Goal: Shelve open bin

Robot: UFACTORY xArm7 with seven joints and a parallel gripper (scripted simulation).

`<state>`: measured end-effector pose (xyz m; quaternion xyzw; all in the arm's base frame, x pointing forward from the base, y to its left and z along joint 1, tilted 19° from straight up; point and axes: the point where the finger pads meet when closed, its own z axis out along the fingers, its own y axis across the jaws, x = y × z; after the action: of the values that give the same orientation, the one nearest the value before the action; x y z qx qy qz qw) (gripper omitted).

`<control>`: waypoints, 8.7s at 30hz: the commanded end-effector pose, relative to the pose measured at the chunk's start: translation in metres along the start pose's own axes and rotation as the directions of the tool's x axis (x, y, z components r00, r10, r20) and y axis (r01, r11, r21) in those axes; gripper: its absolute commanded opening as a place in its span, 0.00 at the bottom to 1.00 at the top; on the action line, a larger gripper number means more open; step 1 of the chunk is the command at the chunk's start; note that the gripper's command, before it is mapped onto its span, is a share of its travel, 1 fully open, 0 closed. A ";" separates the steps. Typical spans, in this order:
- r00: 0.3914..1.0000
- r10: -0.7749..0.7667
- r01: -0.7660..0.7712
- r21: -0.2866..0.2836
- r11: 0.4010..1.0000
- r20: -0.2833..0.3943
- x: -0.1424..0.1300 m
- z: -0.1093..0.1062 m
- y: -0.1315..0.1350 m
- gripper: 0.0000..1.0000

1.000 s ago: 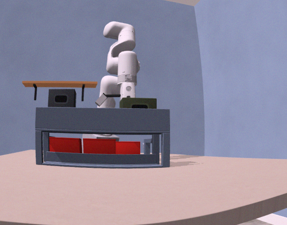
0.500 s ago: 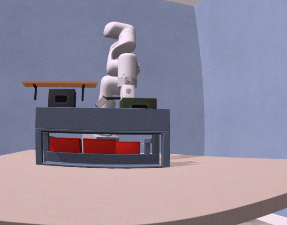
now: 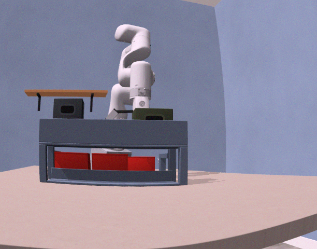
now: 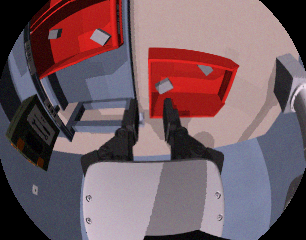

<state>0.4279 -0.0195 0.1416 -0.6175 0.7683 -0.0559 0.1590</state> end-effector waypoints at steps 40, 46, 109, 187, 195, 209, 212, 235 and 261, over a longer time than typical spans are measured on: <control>1.000 0.000 0.000 0.005 1.000 0.001 0.000 0.019 -0.002 0.33; 1.000 0.000 0.000 0.005 1.000 0.001 0.000 0.029 -0.002 0.33; 1.000 0.000 0.000 0.005 1.000 0.001 0.000 0.050 -0.002 0.00; 1.000 0.000 0.000 0.005 1.000 0.001 0.000 0.042 -0.002 0.00; 1.000 0.000 0.000 0.004 1.000 0.001 0.000 0.039 -0.002 0.00; 1.000 0.000 0.000 0.005 1.000 0.001 0.000 0.034 -0.002 0.00; 1.000 0.000 0.000 0.005 1.000 0.001 0.000 0.030 -0.002 0.00; 1.000 0.000 0.000 0.005 1.000 0.001 0.000 0.016 -0.002 0.00; 1.000 0.000 0.000 0.005 1.000 0.001 0.000 0.019 -0.002 0.00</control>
<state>0.4349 -0.0172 0.1232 -0.6174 0.7682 -0.0562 0.1594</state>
